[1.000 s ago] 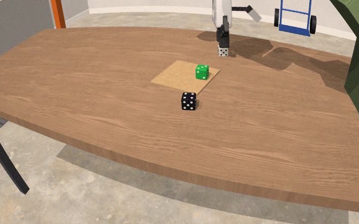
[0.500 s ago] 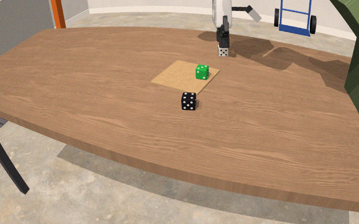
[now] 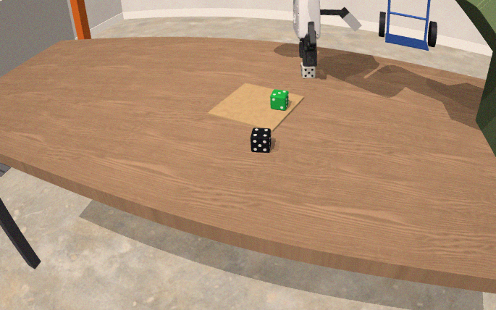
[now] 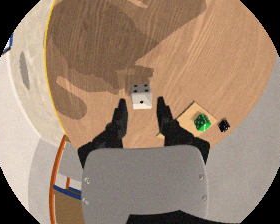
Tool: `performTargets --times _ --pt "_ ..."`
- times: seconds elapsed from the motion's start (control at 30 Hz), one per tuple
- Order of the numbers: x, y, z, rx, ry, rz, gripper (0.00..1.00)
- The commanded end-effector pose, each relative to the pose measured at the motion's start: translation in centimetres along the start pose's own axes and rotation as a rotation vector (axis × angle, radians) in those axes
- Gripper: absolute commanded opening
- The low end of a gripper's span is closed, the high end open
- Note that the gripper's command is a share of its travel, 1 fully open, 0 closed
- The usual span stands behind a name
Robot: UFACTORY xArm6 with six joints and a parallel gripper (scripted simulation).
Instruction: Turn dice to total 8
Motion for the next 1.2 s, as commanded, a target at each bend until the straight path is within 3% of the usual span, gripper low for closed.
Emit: performTargets --times 0.0,0.7,1.17 --pt "0.0 0.0 0.1 -0.001 -0.001 0.0 0.47" --pt "0.0 0.0 3.2 -0.001 -0.001 0.0 0.47" --pt "0.0 0.0 3.4 -0.001 -0.001 0.0 0.47"
Point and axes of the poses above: the point where the finger pads meet when closed, its own z axis out along the fingers, its own x axis across the jaws, y = z × x, the point moved 9 cm from there along -z, back along the fingers, and after that the axes turned 11 degrees about z, right-handed, at the moved point
